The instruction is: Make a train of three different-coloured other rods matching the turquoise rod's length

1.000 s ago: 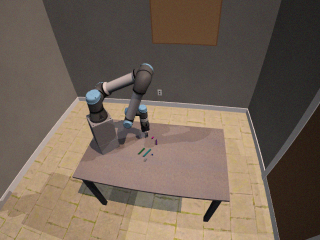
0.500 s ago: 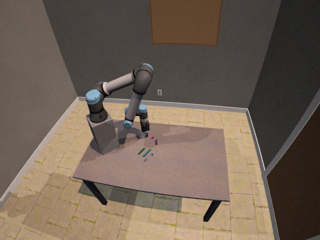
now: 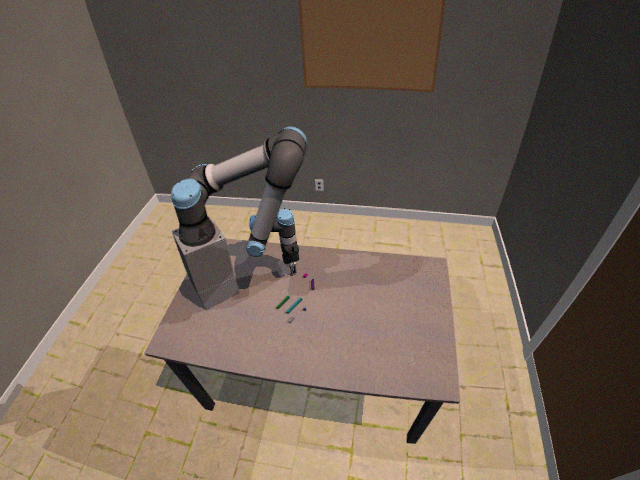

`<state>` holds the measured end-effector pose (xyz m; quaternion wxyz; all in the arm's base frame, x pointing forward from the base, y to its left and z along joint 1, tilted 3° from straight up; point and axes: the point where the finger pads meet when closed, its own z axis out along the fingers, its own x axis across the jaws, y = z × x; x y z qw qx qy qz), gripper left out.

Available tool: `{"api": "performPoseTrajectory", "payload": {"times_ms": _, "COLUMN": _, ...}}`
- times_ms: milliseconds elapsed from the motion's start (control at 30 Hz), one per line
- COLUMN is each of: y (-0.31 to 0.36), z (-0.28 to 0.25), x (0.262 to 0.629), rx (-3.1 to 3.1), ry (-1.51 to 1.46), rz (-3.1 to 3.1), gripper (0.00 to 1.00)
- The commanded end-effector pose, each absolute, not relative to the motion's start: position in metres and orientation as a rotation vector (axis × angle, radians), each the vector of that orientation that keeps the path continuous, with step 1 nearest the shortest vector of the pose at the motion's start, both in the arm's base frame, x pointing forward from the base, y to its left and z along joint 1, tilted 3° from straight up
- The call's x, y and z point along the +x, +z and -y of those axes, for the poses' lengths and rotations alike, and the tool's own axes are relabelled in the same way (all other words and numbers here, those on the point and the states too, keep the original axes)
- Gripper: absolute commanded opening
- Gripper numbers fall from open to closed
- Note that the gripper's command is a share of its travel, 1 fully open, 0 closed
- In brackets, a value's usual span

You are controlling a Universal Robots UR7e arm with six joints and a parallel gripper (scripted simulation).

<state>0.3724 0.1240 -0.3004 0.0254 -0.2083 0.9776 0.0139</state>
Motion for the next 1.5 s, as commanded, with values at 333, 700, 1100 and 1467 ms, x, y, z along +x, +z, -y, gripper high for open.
{"api": "performPoseTrajectory", "payload": {"times_ms": 333, "y": -0.302, "z": -0.124, "x": 0.373, "rx": -0.644, "ry": 0.043, "rz": -3.021, "gripper": 0.24}}
{"api": "performPoseTrajectory", "payload": {"times_ms": 700, "y": -0.311, "z": -0.124, "x": 0.373, "rx": -0.644, "ry": 0.043, "rz": -3.021, "gripper": 0.24}}
{"api": "performPoseTrajectory", "payload": {"times_ms": 1100, "y": -0.312, "z": -0.125, "x": 0.373, "rx": -0.644, "ry": 0.043, "rz": -3.021, "gripper": 0.24}}
{"api": "performPoseTrajectory", "payload": {"times_ms": 1467, "y": -0.312, "z": -0.125, "x": 0.373, "rx": -0.644, "ry": 0.043, "rz": -3.021, "gripper": 0.24}}
